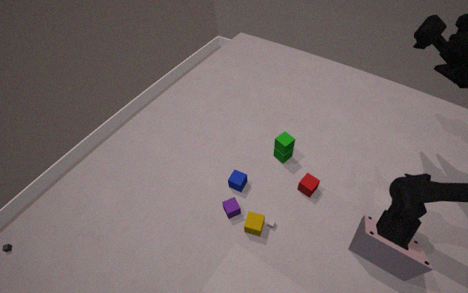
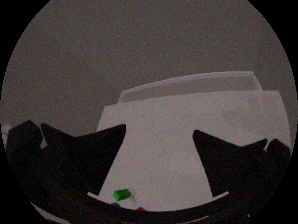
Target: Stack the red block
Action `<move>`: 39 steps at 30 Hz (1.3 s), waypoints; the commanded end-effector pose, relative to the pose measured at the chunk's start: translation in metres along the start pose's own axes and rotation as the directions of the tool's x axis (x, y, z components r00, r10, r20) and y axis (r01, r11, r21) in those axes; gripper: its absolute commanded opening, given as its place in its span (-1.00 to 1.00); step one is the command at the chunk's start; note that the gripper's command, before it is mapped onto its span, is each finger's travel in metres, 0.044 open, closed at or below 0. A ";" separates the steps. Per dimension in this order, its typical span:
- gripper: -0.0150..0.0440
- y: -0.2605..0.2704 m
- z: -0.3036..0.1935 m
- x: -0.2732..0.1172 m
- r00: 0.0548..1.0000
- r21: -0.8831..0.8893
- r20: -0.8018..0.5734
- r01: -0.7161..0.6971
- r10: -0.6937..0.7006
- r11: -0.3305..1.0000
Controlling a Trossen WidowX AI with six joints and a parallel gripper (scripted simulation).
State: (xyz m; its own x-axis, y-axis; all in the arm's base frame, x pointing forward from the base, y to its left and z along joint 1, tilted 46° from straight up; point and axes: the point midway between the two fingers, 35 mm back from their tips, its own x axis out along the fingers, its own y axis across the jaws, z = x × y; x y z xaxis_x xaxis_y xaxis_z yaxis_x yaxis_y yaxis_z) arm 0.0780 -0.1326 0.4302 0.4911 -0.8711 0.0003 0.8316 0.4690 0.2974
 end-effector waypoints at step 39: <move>1.00 0.119 -0.325 -0.010 0.629 -0.638 -0.722 -0.442 -0.289 0.631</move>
State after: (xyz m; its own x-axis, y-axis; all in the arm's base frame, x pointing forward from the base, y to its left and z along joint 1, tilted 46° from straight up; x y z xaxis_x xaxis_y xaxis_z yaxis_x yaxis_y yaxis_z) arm 0.2597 -0.0302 0.1754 0.3148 -0.5713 -0.7580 0.5222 0.7711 -0.3643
